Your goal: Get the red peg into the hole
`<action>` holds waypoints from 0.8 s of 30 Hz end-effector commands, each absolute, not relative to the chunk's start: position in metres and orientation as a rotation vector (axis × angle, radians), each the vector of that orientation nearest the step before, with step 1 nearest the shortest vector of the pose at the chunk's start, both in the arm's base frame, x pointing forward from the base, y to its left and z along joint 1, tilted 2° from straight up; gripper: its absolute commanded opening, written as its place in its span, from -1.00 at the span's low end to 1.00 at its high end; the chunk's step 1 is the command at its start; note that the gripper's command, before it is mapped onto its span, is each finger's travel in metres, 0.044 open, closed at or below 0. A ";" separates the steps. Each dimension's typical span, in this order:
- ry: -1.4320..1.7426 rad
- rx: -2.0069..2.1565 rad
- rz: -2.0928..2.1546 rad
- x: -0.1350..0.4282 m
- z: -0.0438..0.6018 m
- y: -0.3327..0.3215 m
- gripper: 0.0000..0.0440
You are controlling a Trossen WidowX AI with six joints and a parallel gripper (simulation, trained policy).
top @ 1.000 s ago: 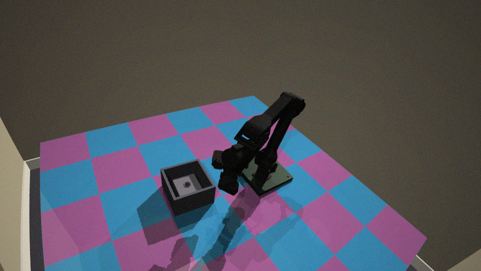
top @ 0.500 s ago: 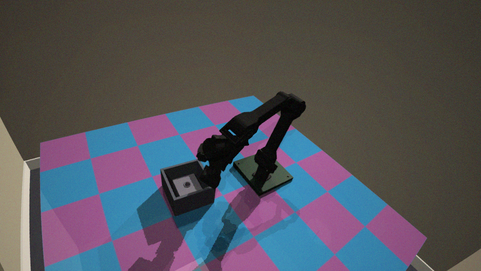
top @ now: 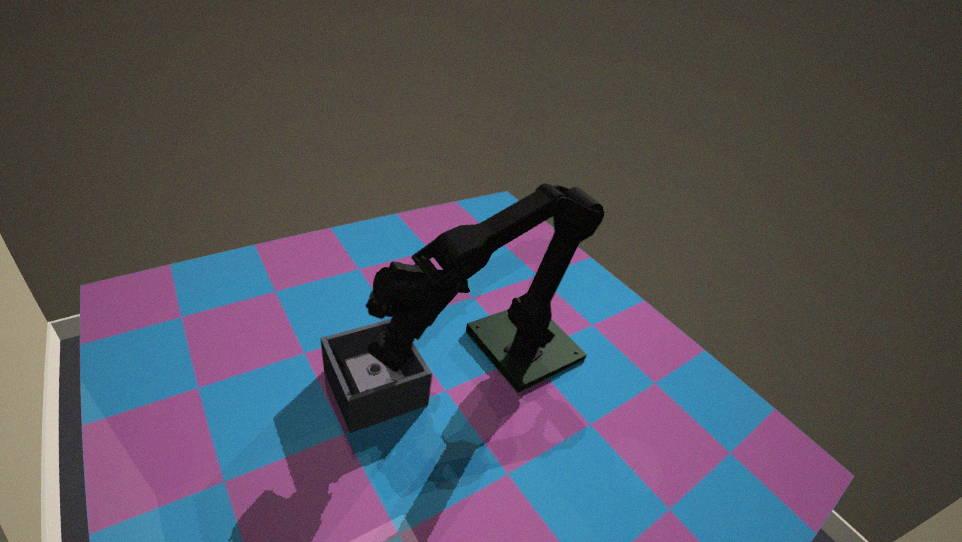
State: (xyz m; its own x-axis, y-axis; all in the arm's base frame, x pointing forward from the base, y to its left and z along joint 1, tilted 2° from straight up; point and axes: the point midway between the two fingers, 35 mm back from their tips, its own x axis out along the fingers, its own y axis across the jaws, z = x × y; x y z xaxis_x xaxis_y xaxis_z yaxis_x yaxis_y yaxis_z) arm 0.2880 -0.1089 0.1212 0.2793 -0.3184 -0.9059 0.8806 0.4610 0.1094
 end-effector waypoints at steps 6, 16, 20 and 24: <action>0.987 0.737 -0.909 0.297 0.107 -0.126 -0.96; 1.052 0.732 -0.915 0.303 0.081 -0.133 -0.90; 1.076 0.713 -0.909 0.305 0.075 -0.136 -0.49; 1.116 0.685 -0.906 0.304 0.070 -0.139 -0.28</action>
